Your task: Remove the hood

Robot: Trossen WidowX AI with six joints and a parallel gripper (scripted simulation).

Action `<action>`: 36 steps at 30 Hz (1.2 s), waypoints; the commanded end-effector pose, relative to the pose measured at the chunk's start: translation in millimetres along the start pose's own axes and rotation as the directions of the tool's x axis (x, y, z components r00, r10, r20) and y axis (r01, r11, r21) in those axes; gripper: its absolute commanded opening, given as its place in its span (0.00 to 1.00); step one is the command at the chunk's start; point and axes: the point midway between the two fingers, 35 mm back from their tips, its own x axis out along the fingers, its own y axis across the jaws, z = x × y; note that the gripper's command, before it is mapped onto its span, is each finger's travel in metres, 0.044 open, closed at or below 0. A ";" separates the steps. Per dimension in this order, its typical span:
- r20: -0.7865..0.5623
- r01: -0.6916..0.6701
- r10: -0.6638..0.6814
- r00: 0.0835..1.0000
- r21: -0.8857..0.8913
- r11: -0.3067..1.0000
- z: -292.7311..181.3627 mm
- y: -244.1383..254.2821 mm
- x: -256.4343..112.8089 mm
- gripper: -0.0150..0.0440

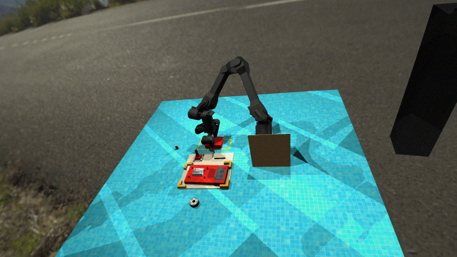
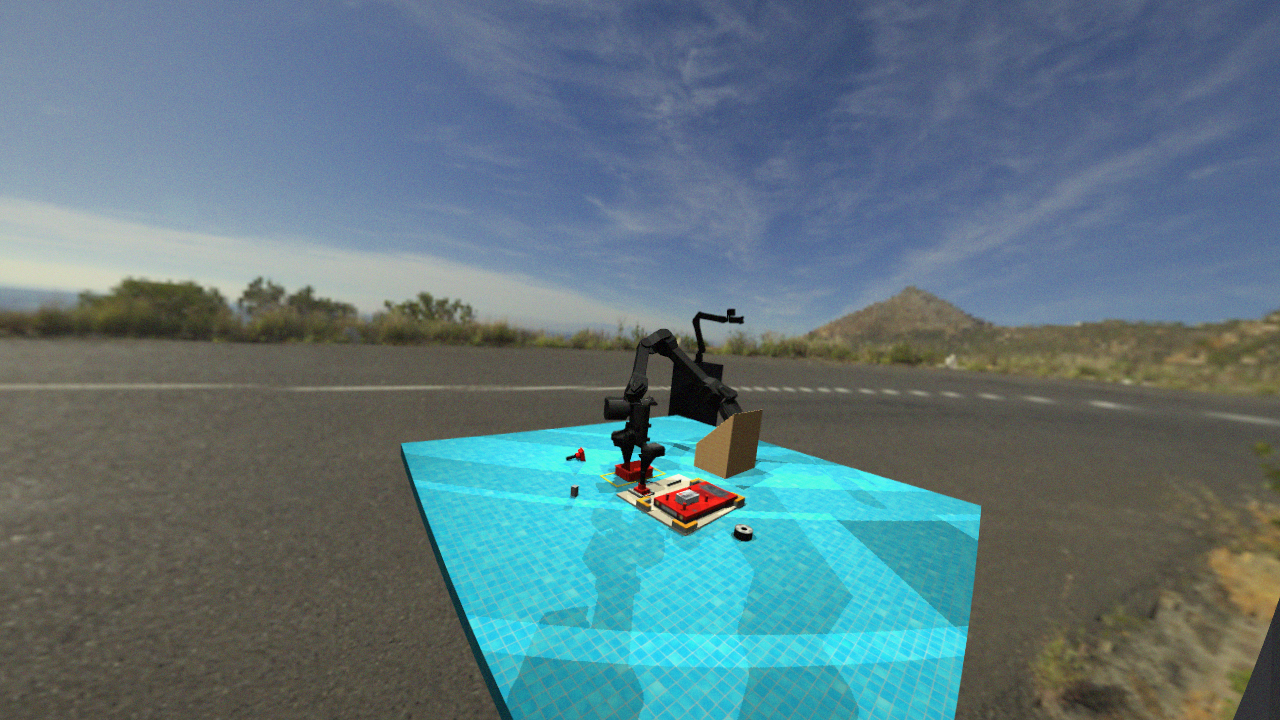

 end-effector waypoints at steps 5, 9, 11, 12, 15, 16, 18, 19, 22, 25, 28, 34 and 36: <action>0.000 0.000 0.000 1.000 0.001 1.000 0.3 0.1 -2.1 1.00; 0.002 -0.004 0.004 1.000 0.001 1.000 2.1 0.9 -26.1 1.00; 0.004 -0.005 0.005 1.000 0.001 1.000 2.0 1.1 -47.1 1.00; 0.005 -0.004 0.004 1.000 0.001 1.000 1.4 0.9 -56.8 1.00; 0.006 -0.003 0.003 1.000 0.001 1.000 -0.1 0.4 -71.1 1.00; 0.006 -0.003 0.003 1.000 0.001 1.000 -0.1 0.4 -71.1 1.00; 0.006 -0.003 0.003 1.000 0.001 1.000 -0.1 0.4 -71.1 1.00; 0.006 -0.003 0.003 1.000 0.001 1.000 -0.1 0.4 -71.1 1.00; 0.006 -0.003 0.003 1.000 0.001 1.000 -0.1 0.4 -71.1 1.00; 0.006 -0.003 0.003 1.000 0.001 1.000 -0.1 0.4 -71.1 1.00; 0.006 -0.003 0.003 1.000 0.001 1.000 -0.1 0.4 -71.1 1.00; 0.006 -0.003 0.003 1.000 0.001 1.000 -0.1 0.4 -71.1 1.00; 0.006 -0.003 0.003 1.000 0.001 1.000 -0.1 0.4 -71.1 1.00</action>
